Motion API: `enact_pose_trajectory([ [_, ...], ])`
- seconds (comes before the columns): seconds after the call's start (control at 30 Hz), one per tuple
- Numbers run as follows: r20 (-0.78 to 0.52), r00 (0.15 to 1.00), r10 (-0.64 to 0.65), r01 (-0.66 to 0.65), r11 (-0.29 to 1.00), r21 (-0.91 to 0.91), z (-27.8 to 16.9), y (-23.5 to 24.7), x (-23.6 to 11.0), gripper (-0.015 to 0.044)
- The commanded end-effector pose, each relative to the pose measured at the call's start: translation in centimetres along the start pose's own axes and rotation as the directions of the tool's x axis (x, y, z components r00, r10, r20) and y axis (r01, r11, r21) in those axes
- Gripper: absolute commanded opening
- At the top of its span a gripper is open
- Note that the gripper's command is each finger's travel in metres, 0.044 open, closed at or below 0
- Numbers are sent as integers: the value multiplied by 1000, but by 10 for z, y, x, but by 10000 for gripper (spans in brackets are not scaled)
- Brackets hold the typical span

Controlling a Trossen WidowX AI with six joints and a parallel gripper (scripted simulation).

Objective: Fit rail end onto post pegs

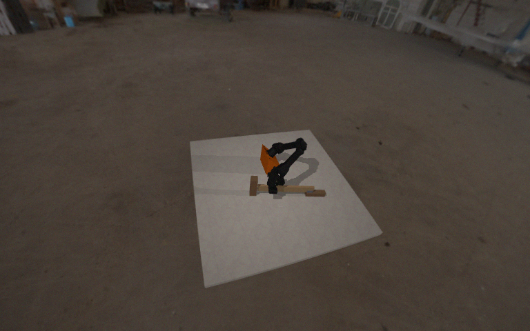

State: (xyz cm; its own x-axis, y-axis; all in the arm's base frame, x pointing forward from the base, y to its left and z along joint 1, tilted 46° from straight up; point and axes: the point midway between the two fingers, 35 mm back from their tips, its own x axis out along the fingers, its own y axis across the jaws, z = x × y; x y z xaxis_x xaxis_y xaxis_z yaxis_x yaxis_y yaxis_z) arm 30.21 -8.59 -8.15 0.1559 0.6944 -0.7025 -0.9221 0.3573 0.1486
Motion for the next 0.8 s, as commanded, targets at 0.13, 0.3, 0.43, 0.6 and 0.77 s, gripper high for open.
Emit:
enact_pose_trajectory([
  [0.13,-3,1000,-4,4,1000,-2,-3,-1,-1,0],
  [0.3,-3,1000,-4,4,1000,-2,-5,-1,-1,0],
  [0.43,-3,1000,-4,4,1000,-2,-6,-1,-1,0],
  [0.6,-3,1000,-4,4,1000,-2,-8,-1,-1,0],
  [0.77,-3,1000,-4,4,1000,-2,-9,-1,-2,0],
])
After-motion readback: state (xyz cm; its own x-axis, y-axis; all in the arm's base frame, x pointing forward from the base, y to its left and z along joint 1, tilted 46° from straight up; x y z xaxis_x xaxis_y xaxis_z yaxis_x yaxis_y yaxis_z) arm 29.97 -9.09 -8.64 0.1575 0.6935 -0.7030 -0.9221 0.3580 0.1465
